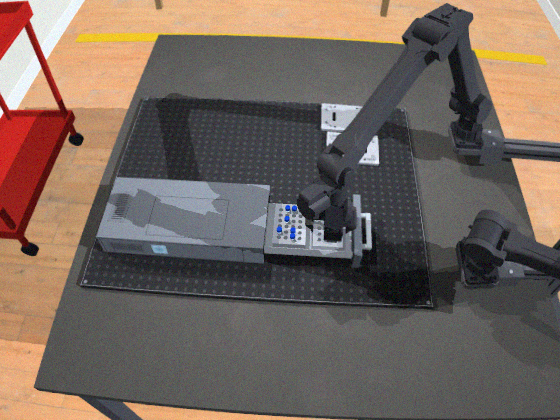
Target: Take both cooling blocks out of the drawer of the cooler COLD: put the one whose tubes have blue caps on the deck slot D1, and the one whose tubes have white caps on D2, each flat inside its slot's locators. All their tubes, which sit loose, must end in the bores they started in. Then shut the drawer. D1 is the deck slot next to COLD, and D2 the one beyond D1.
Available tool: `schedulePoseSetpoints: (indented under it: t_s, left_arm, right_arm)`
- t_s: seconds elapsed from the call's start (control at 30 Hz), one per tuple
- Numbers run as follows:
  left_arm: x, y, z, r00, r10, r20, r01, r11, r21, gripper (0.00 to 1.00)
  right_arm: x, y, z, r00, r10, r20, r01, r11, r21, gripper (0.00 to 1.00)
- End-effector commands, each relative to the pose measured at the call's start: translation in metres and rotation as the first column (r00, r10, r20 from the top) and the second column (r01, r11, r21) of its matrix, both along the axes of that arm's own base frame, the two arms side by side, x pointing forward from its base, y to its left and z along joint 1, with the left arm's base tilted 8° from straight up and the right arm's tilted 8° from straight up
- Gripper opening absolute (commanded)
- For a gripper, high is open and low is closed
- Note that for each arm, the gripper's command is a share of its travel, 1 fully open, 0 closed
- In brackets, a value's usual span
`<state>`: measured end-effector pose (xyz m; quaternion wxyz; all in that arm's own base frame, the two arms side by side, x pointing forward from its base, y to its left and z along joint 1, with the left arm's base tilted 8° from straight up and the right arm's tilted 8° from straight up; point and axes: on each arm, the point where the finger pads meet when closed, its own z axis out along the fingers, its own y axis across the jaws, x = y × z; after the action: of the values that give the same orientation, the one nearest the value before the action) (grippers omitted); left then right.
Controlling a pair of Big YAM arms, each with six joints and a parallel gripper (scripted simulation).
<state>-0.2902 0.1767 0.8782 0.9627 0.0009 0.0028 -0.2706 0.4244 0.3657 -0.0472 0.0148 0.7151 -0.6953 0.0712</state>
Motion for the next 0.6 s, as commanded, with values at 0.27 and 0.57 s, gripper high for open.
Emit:
schedulePoseSetpoints:
  t_s: [0.27,0.57]
  left_arm:
    - [0.0181,-0.0138,0.0079,1.0,0.008,-0.029,-0.008,1.0,0.019,0.0]
    - [0.0181,-0.0138,0.0079,1.0,0.008,-0.029,-0.008,1.0,0.019,0.0]
  right_arm:
    - [0.0153,0.0095,0.0061,1.0,0.003,0.02,-0.003,1.0,0.019,0.03]
    - [0.0153,0.0095,0.0061,1.0,0.003,0.02,-0.003,1.0,0.019,0.0]
